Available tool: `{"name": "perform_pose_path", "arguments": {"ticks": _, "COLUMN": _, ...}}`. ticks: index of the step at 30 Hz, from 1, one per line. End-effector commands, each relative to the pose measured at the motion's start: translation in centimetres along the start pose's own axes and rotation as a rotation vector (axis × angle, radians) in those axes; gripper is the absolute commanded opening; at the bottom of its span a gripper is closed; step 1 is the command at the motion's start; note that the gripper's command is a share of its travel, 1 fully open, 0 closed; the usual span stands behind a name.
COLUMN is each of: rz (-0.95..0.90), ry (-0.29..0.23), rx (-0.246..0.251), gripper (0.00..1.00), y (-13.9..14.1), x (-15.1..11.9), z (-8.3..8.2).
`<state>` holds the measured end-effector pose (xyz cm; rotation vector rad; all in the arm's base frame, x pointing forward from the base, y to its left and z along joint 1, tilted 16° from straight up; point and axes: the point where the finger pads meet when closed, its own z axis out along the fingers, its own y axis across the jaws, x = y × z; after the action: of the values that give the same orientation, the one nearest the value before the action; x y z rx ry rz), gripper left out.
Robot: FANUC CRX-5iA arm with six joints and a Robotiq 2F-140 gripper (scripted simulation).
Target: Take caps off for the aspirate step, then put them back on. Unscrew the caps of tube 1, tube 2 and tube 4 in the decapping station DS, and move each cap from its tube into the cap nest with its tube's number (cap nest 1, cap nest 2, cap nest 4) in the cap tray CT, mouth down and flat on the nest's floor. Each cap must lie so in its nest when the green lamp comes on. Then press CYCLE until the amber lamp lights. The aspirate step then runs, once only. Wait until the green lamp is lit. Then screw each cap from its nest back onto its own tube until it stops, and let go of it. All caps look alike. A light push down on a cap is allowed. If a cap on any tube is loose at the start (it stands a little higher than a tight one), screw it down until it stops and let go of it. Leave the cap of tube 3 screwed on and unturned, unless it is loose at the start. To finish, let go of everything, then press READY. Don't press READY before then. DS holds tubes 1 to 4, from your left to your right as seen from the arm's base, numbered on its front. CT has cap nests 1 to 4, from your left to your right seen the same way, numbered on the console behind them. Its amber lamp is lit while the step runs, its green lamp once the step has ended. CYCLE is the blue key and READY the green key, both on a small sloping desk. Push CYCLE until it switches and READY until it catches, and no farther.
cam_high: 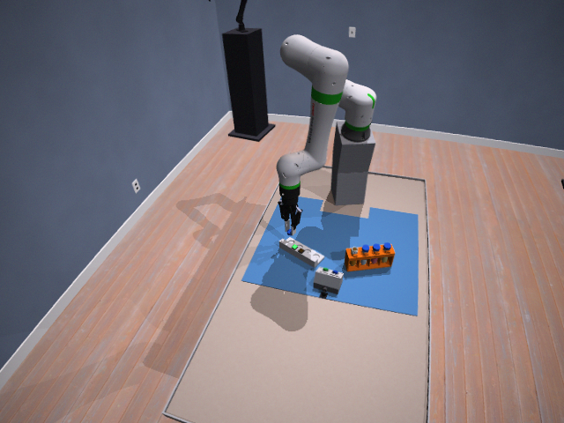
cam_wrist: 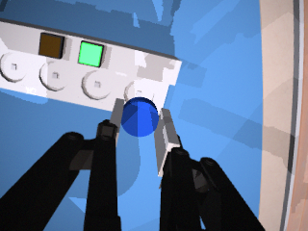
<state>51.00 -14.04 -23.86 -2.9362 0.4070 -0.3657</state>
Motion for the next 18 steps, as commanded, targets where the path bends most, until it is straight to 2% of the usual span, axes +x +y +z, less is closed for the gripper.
{"name": "perform_pose_path", "arguments": {"ticks": 1, "rz": 0.001, "ry": -0.016, "rx": 0.006, "gripper": 0.0, "y": 0.0, "x": 0.1, "z": -2.4}}
{"name": "perform_pose_path", "arguments": {"ticks": 3, "rz": 0.001, "ry": -0.016, "rx": 0.006, "gripper": 0.0, "y": 0.0, "x": 0.1, "z": -2.4}}
{"name": "perform_pose_path", "arguments": {"ticks": 12, "rz": 0.001, "ry": -0.016, "rx": 0.006, "gripper": 0.0, "y": 0.0, "x": 0.2, "z": -6.8}}
{"name": "perform_pose_path", "arguments": {"ticks": 17, "rz": 0.001, "ry": -0.016, "rx": 0.006, "gripper": 0.0, "y": 0.0, "x": 0.2, "z": -6.8}}
{"name": "perform_pose_path", "arguments": {"ticks": 18, "rz": 0.084, "ry": -0.016, "rx": 0.005, "gripper": 0.0, "y": -0.8, "x": 0.0, "z": -6.8}}
